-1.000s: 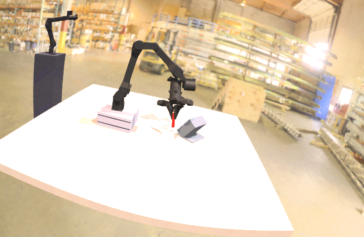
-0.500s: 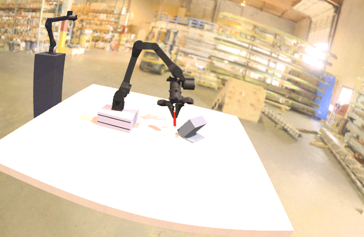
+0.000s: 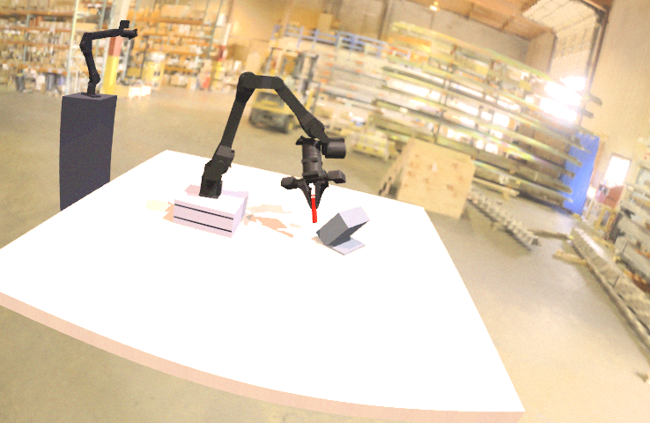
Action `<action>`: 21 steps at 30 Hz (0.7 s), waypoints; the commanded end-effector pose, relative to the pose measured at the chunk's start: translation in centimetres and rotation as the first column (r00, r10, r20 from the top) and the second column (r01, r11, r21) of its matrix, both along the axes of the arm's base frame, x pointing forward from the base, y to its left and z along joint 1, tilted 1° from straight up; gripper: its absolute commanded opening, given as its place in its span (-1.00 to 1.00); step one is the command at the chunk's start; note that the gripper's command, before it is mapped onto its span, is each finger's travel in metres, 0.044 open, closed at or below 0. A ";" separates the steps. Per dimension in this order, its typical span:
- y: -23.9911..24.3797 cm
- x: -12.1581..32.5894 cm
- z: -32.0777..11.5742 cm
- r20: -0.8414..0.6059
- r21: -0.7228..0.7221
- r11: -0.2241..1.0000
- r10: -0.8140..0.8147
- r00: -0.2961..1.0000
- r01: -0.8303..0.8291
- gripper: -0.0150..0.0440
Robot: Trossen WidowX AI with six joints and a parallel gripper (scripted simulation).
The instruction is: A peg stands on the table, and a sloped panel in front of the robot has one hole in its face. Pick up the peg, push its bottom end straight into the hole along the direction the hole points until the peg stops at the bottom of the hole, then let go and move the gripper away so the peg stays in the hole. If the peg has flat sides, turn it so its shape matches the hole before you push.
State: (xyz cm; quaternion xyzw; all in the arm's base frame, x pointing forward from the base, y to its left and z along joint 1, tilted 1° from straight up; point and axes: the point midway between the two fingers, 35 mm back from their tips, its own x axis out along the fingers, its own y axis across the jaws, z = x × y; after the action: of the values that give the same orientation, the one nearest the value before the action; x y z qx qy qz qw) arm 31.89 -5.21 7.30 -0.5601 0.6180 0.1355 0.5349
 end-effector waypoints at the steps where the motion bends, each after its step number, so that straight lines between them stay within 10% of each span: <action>1: 0.4 0.1 0.0 -0.004 -0.018 0.999 0.027 1.000 -0.027 -0.49; 21: 2.8 0.6 0.1 -0.015 -0.096 0.983 0.155 0.988 -0.155 -0.49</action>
State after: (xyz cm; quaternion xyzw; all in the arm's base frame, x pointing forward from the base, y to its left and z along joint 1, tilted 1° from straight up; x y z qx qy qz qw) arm 32.47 -2.71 7.47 -0.6219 0.5848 0.1471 0.4995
